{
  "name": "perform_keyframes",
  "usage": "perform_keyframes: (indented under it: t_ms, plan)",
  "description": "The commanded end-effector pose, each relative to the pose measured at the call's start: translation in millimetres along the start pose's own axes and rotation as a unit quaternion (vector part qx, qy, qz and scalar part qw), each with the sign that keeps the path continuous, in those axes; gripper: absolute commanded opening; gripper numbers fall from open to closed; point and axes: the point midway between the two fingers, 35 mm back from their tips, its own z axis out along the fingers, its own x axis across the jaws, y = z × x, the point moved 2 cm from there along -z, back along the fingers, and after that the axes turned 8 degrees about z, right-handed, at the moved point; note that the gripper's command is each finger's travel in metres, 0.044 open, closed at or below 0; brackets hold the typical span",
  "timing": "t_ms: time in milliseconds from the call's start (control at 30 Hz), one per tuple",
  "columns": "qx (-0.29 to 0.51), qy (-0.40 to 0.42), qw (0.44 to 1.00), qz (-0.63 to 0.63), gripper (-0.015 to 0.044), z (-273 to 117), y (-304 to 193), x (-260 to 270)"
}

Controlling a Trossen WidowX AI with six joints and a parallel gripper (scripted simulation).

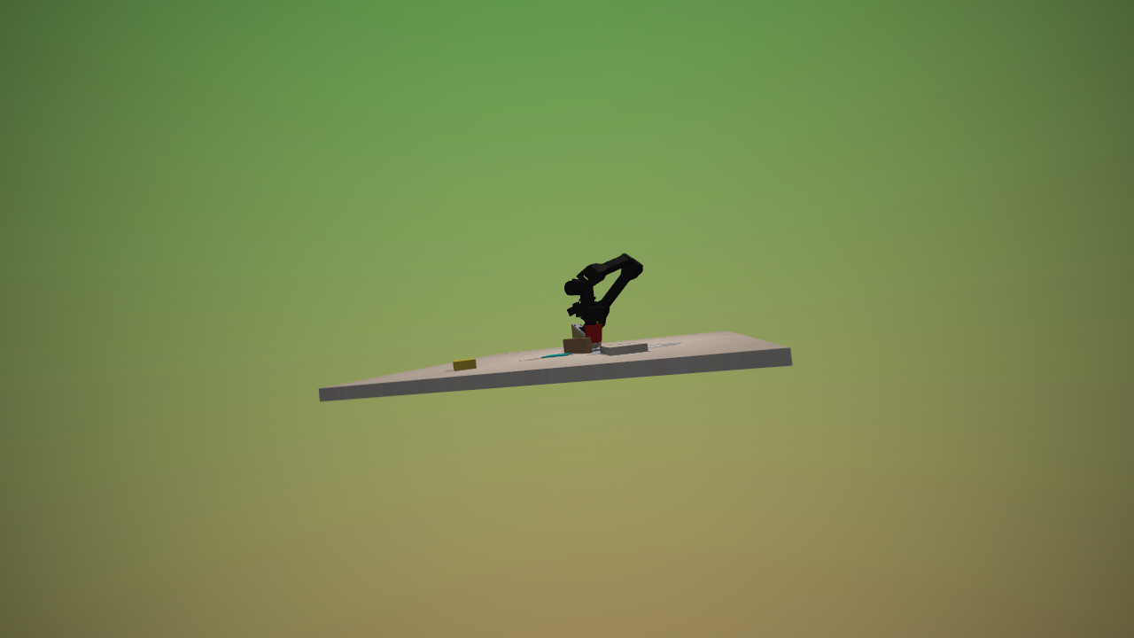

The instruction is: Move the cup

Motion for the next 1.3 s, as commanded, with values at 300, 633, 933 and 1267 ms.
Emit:
perform_keyframes:
  t_ms: [300,633,933,1267]
  plan:
    - [0.001,-0.002,1.000,-0.001,0.0000,-36,2,2]
    - [0.003,-0.001,1.000,-0.001,0.0000,-51,1,3]
    - [0.002,0.002,1.000,0.000,0.0000,-50,1,3]
    - [0.002,0.002,1.000,0.000,0.0000,-50,3,4]
